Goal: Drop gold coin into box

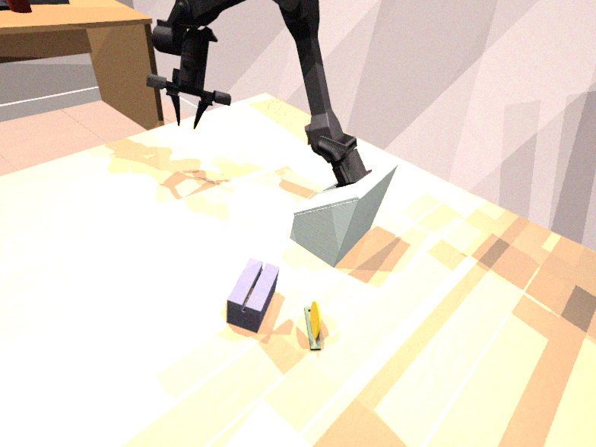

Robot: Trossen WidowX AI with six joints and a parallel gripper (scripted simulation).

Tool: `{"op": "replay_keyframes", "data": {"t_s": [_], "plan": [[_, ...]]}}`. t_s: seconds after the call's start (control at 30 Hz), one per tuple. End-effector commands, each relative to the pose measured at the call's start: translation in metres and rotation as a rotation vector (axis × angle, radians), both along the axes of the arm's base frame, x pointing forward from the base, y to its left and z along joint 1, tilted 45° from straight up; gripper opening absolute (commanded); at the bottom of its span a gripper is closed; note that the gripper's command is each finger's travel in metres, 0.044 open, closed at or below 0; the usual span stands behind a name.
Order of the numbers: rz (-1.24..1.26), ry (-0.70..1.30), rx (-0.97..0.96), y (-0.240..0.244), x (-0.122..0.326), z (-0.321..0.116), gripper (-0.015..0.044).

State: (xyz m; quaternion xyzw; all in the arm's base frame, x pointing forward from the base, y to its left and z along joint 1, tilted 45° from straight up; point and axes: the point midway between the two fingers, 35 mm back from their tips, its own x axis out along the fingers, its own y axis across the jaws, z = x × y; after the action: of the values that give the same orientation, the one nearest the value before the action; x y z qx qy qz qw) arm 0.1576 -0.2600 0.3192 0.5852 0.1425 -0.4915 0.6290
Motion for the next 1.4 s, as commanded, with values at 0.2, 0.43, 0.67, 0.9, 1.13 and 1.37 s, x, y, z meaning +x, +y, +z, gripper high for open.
{"op": "replay_keyframes", "data": {"t_s": [0.2, 0.43, 0.67, 0.9, 1.13, 1.37], "plan": [[0.344, 0.199, 0.08, 0.035, 0.09, -0.073, 0.0161], [0.676, 0.455, 0.051, 0.087, 0.146, -0.136, 0.0161], [1.084, 0.765, -0.055, 0.17, 0.183, -0.207, 0.0161], [1.52, 1.019, -0.224, 0.266, 0.189, -0.274, 0.0161], [1.891, 1.366, -0.503, 0.342, 0.164, -0.33, 0.0161], [2.197, 1.728, -0.905, 0.404, 0.12, -0.378, 0.0161]]}}
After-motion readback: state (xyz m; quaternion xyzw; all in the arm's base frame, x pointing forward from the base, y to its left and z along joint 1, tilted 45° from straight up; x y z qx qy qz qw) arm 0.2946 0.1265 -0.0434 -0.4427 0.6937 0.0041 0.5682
